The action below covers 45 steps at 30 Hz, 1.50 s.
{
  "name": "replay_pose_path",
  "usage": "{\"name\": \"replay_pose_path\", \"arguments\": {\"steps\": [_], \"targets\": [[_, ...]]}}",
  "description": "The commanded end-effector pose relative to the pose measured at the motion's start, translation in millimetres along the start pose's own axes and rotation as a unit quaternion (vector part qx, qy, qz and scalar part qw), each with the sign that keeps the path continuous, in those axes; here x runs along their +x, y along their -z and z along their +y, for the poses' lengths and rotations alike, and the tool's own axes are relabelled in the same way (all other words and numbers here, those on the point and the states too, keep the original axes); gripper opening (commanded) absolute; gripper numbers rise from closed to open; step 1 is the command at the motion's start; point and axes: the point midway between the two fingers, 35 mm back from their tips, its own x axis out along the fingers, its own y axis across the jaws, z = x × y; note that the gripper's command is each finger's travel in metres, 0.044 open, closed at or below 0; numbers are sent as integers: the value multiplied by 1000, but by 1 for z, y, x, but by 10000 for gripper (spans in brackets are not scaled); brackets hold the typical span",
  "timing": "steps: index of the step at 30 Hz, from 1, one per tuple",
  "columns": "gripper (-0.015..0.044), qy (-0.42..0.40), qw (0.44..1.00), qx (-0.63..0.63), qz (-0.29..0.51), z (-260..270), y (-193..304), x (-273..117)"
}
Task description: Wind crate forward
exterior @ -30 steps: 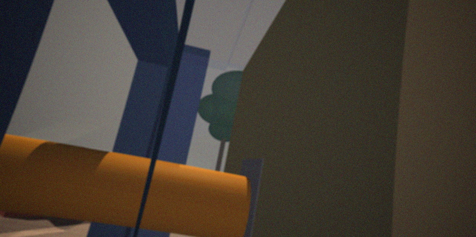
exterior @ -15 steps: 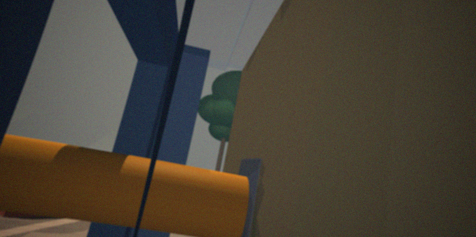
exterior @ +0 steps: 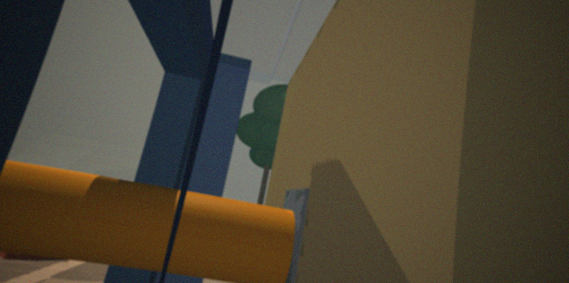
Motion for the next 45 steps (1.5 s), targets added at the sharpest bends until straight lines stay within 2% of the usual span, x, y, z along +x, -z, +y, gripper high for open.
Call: {"name": "replay_pose_path", "arguments": {"steps": [1, 45], "targets": [[0, 11, 1000, -8, -18, -14, -17, -4], [0, 11, 1000, -8, -20, -32, -57, -23]]}}
